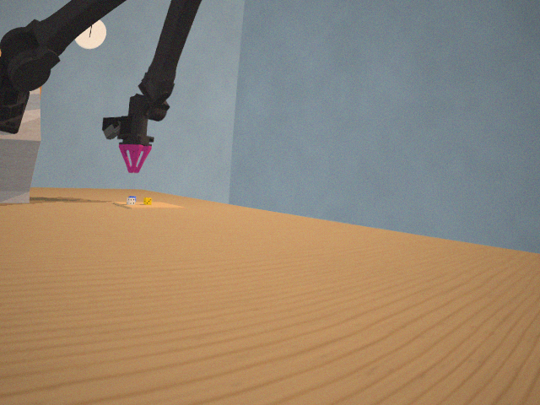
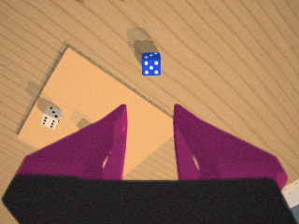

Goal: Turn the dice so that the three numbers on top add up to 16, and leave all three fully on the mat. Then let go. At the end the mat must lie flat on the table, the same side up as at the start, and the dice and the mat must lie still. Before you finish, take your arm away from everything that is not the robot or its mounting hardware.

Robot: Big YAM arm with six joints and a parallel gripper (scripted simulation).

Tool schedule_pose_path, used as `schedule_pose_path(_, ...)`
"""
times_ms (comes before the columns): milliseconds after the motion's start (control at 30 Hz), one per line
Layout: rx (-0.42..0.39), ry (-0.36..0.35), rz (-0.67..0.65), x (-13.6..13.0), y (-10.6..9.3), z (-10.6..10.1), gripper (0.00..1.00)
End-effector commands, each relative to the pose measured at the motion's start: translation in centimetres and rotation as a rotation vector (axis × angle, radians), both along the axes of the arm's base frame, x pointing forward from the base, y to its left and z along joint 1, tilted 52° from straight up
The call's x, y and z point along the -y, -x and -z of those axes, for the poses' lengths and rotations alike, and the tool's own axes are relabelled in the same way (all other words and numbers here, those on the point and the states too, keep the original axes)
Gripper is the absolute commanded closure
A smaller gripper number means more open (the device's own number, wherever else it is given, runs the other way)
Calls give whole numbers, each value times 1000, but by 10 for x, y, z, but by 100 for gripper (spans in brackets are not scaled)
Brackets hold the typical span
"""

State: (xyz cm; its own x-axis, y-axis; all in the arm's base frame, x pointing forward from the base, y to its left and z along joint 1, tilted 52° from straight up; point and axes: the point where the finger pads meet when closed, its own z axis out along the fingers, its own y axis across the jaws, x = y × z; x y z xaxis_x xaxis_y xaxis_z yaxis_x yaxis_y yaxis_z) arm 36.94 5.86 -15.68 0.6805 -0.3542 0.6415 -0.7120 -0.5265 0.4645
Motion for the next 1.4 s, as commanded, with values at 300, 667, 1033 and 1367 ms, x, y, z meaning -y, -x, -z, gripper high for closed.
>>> schedule_pose_path(300,-18,-1,-13,1,-3,7,70)
schedule_pose_path(667,-29,6,-11,19,-1,17,70)
schedule_pose_path(1033,-27,5,-10,30,-6,26,70)
schedule_pose_path(1367,-29,5,-10,41,-7,34,70)
